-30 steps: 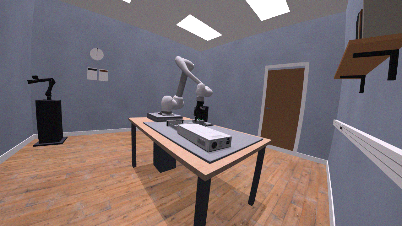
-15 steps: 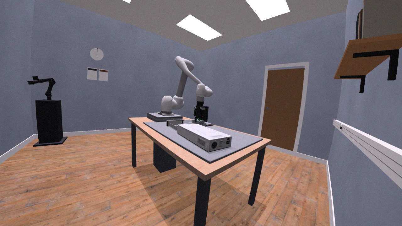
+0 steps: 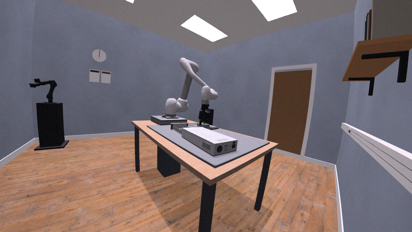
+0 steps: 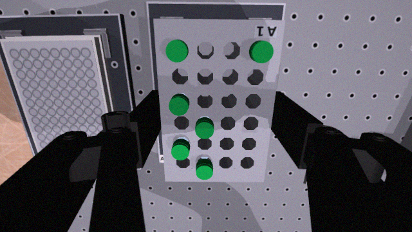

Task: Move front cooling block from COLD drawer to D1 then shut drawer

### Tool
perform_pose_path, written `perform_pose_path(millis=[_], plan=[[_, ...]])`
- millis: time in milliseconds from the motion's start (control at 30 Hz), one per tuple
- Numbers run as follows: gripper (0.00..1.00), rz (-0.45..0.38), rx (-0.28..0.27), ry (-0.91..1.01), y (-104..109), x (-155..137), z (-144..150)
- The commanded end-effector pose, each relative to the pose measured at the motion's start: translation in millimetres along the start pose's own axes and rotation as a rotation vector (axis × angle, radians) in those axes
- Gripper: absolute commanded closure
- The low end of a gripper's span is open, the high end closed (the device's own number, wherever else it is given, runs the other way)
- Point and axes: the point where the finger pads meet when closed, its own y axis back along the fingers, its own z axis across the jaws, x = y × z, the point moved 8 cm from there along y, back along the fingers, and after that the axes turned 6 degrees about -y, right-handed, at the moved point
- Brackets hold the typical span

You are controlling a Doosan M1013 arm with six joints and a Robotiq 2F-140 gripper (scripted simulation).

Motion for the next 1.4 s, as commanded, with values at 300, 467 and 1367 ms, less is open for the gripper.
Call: perform_pose_path(millis=[300, 467, 1367], plan=[[0.9, 0.001, 0.001, 0.0, -1.0, 0.4, -0.2], [0.9, 0.001, 0.001, 0.0, -1.8, 0.4, -0.2], [0.9, 0.001, 0.001, 0.0, -5.6, 0.4, -0.2]])
